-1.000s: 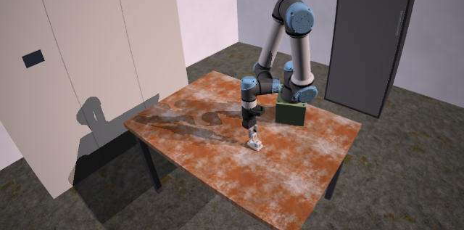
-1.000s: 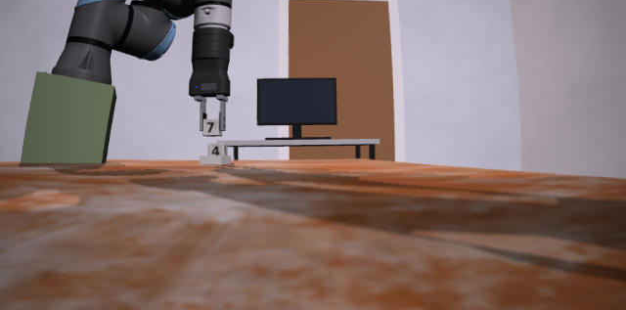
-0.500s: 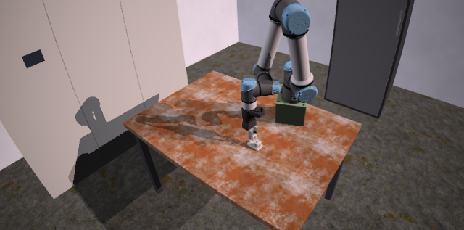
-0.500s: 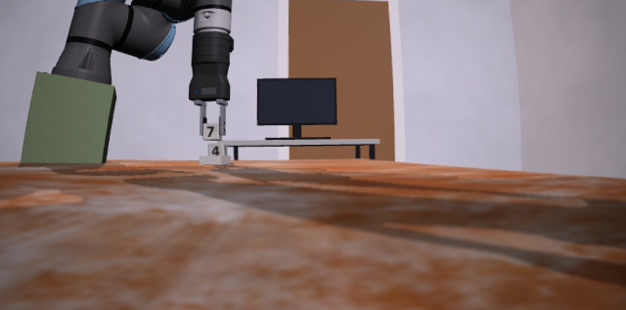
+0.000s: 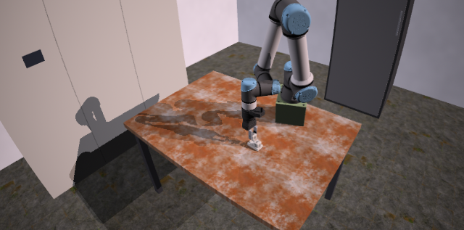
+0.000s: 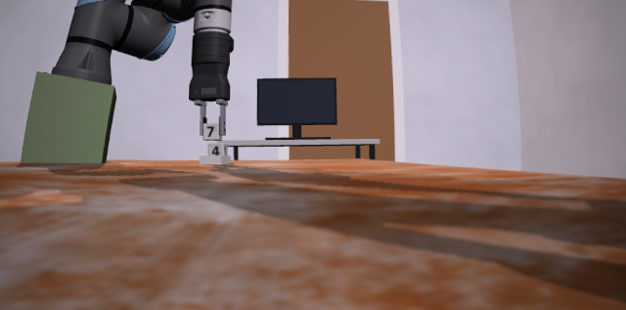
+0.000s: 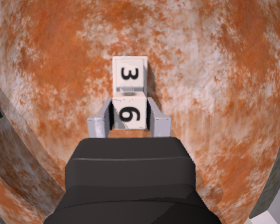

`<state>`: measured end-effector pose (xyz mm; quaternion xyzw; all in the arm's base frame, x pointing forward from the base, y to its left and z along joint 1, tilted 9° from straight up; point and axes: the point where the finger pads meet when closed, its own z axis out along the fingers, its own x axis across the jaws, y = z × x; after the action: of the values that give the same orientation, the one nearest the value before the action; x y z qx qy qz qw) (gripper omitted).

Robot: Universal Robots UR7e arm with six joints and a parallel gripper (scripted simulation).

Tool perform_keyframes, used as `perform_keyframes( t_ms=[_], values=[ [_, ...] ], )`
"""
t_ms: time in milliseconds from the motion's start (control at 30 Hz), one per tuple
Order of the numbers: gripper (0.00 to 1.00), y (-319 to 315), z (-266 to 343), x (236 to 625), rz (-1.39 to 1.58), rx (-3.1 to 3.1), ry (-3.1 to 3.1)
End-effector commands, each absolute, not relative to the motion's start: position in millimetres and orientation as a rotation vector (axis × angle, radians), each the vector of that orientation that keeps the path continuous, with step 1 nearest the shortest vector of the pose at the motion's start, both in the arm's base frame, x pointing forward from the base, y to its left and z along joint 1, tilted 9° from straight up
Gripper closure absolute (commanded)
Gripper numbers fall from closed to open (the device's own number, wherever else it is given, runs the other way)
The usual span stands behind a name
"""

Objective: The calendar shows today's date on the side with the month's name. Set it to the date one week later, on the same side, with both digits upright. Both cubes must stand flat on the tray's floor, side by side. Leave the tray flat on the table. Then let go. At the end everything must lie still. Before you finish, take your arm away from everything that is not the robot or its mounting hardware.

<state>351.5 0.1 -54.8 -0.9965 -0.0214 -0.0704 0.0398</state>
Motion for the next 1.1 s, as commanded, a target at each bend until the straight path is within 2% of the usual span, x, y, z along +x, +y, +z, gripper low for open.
perform_keyframes(
  t_ms=[0,1067],
  values=[
    [0.40,-0.1,-54.6,351.7,-0.217,-3.054,-0.066],
    [0.40,0.4,-61.2,352.7,-0.217,-3.054,-0.066]
  ],
)
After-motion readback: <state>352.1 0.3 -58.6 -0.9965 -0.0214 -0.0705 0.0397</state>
